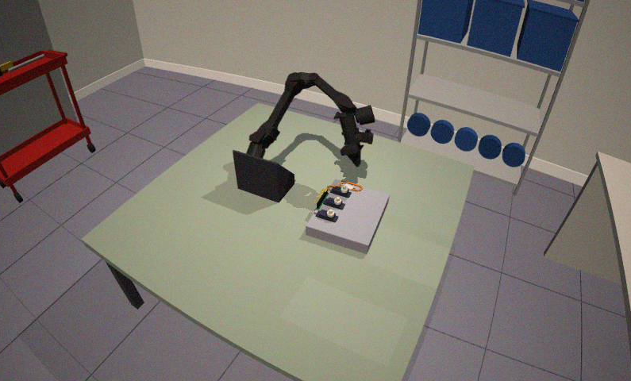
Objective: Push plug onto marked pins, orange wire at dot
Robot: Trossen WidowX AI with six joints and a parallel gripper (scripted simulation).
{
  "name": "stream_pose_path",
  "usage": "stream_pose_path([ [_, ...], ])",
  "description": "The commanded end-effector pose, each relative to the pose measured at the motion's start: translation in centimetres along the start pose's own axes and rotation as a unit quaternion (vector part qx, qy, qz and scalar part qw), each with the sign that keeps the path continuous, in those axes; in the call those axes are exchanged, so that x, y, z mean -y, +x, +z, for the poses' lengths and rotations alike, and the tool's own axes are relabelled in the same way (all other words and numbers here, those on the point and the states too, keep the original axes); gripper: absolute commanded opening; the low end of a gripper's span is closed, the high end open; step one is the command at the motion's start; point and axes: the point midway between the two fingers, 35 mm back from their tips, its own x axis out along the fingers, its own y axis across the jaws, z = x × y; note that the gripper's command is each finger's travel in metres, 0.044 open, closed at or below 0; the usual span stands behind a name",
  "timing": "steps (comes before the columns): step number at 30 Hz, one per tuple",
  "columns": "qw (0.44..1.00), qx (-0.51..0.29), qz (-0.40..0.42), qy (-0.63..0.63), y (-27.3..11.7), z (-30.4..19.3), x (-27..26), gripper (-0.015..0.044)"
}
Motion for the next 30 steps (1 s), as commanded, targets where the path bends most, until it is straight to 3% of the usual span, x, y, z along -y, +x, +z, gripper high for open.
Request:
stream_pose_path([
  [1, 0.998, -0.040, 0.022, 0.031, 1.2, -0.5, 0.0, 0.0115],
  [15, 0.957, -0.203, 0.104, 0.177, 5.8, -3.3, 0.3, 0.0115],
  [30, 0.954, -0.211, 0.108, 0.184, 8.3, -4.3, -0.4, 0.0115],
])
